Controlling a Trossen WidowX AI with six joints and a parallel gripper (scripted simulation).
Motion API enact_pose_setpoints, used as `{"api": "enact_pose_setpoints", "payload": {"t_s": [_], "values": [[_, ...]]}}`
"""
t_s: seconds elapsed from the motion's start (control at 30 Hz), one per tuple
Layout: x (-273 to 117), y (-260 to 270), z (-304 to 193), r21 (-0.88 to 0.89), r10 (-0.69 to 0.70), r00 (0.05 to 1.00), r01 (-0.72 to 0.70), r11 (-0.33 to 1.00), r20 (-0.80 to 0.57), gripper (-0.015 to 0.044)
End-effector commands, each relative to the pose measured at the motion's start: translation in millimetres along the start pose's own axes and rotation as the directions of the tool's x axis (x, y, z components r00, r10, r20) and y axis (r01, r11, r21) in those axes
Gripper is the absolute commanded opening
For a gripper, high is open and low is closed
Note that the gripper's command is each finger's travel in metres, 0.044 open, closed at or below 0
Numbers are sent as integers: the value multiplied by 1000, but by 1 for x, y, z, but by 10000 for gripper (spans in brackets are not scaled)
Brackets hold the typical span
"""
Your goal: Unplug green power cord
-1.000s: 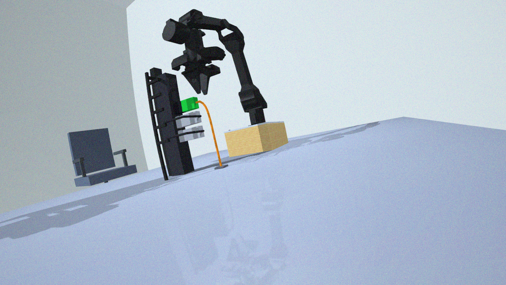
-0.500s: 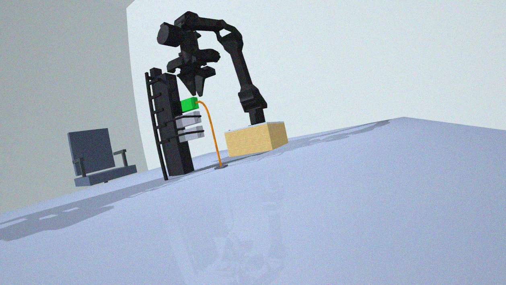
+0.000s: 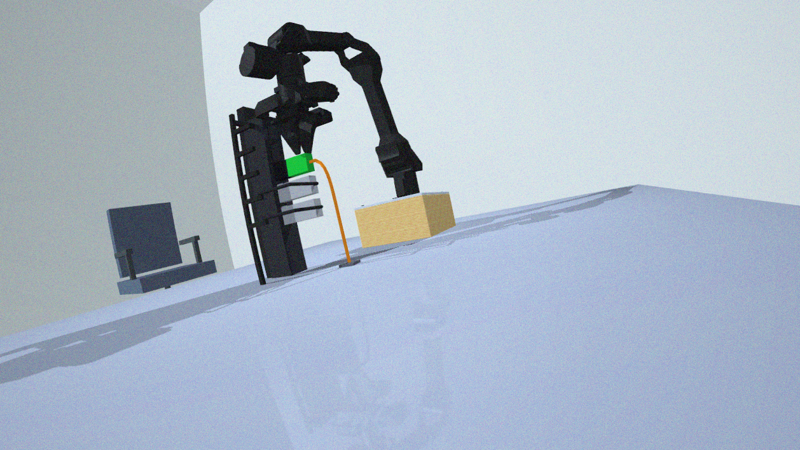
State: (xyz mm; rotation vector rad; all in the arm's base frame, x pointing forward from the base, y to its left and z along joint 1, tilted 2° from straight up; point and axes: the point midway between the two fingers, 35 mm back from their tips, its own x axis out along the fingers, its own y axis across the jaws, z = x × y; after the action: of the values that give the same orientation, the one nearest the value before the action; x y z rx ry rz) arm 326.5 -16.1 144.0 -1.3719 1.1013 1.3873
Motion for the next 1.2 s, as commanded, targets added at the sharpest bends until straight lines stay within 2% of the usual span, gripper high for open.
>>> {"api": "enact_pose_setpoints", "payload": {"t_s": [0.0,0.3,0.43,0.7,1.17], "values": [[2,0,-1,-7,1,1000,-1,1000,-3,160],[11,0,-1,-7,1,1000,-1,1000,-3,160],[9,0,-1,-1,2,1000,-2,1000,1,55],[9,0,-1,-1,2,1000,-2,1000,1,2],[9,-1,18,-3,2,1000,-2,1000,1,0]]}}
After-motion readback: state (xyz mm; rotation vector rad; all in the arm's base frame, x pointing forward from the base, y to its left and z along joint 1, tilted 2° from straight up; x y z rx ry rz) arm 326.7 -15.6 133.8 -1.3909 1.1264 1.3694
